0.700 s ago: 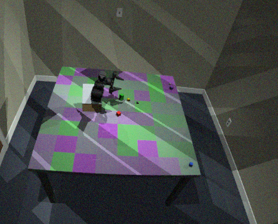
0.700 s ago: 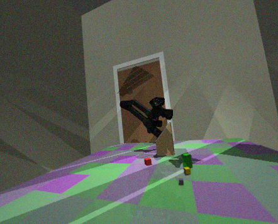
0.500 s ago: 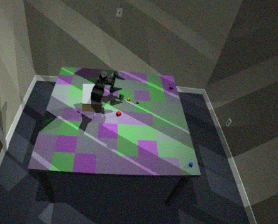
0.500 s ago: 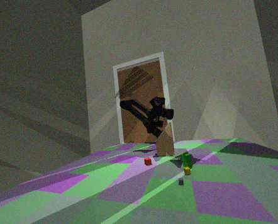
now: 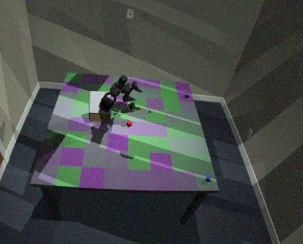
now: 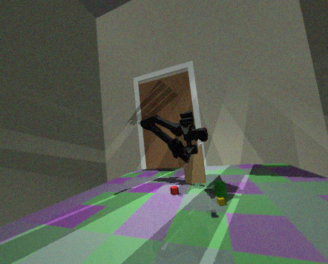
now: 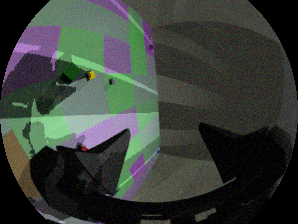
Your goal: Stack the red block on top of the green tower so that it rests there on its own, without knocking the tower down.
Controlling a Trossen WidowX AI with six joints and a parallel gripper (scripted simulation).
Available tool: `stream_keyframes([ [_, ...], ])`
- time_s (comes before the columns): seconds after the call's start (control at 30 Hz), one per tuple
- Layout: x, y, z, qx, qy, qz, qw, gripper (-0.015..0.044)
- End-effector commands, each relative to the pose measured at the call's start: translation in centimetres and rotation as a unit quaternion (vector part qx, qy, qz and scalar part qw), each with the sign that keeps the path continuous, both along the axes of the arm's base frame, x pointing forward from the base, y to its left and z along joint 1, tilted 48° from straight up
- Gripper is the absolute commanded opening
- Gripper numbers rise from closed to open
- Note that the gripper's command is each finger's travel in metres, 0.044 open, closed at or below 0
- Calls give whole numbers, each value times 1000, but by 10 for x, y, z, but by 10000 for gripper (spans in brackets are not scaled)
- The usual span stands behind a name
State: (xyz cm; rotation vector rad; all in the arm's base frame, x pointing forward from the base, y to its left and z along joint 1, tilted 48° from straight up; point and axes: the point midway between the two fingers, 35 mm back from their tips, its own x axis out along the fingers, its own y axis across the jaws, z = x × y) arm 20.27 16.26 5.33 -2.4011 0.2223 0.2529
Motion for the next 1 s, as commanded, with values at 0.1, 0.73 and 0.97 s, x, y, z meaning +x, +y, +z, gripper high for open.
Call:
stream_keyframes([
  [0.1,27,-30,-17,76,65,-122,987,440],
  [0.73,21,-145,-17,236,121,-534,803,440],
  [0.97,11,-163,-9,250,108,-604,749,440],
])
